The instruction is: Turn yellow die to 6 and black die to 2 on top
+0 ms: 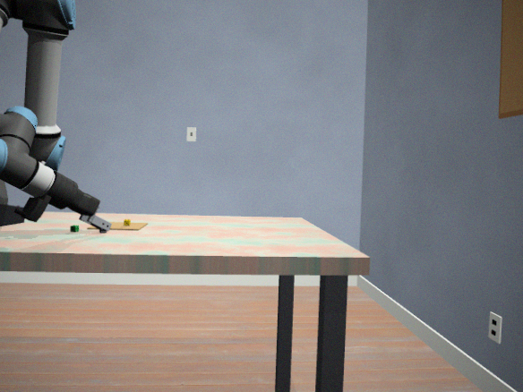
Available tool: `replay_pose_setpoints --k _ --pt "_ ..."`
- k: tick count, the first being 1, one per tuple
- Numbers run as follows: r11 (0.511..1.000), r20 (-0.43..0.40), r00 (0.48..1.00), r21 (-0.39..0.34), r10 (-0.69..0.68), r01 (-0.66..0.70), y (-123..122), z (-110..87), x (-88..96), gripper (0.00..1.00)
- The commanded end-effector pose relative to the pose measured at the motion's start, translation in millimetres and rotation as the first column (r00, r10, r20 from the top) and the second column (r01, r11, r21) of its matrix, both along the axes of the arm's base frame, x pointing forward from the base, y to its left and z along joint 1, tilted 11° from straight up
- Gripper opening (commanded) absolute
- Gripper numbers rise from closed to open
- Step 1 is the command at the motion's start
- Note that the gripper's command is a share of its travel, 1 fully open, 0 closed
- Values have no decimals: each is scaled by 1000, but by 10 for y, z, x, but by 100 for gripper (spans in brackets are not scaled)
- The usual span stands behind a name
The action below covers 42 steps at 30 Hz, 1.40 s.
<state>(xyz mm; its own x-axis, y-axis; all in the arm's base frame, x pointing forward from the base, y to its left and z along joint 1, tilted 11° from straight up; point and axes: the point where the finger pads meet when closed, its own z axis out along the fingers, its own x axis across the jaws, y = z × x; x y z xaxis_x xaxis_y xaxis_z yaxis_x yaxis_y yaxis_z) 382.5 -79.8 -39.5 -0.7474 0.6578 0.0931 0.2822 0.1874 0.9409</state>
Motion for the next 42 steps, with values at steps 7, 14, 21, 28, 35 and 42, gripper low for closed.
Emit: replay_pose_setpoints --k 7,14,21,28,35,42 --pt "1000 -1 1000 4 0 0 0 6 -20 64" --pt "1000 -1 1000 4 0 0 -154 74 -147 64" --pt "1000 -1 1000 4 0 0 -285 132 -254 64" --pt "1000 -1 1000 4 0 0 -344 158 -303 64" --pt "1000 -1 1000 4 0 0 -350 193 -304 64" --pt "1000 -1 1000 4 0 0 -396 439 -312 64"
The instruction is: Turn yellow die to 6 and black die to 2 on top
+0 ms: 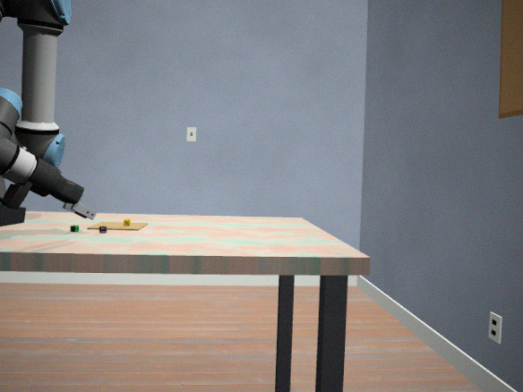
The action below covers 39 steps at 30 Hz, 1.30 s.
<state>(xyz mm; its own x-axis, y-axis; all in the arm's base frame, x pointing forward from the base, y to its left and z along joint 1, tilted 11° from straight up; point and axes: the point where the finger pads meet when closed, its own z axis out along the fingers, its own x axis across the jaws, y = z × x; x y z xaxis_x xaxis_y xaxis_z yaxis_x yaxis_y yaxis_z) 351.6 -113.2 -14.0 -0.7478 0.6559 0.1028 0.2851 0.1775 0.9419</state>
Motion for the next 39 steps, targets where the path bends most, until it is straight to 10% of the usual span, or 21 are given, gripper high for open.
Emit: replay_pose_setpoints --k 1,25,39 --pt "1000 2 1000 -6 -1 1 -69 230 -5 64" --pt "1000 -18 1000 -30 2 -2 -111 508 -5 64" --pt "967 -220 975 -247 8 -64 -6 629 96 64"
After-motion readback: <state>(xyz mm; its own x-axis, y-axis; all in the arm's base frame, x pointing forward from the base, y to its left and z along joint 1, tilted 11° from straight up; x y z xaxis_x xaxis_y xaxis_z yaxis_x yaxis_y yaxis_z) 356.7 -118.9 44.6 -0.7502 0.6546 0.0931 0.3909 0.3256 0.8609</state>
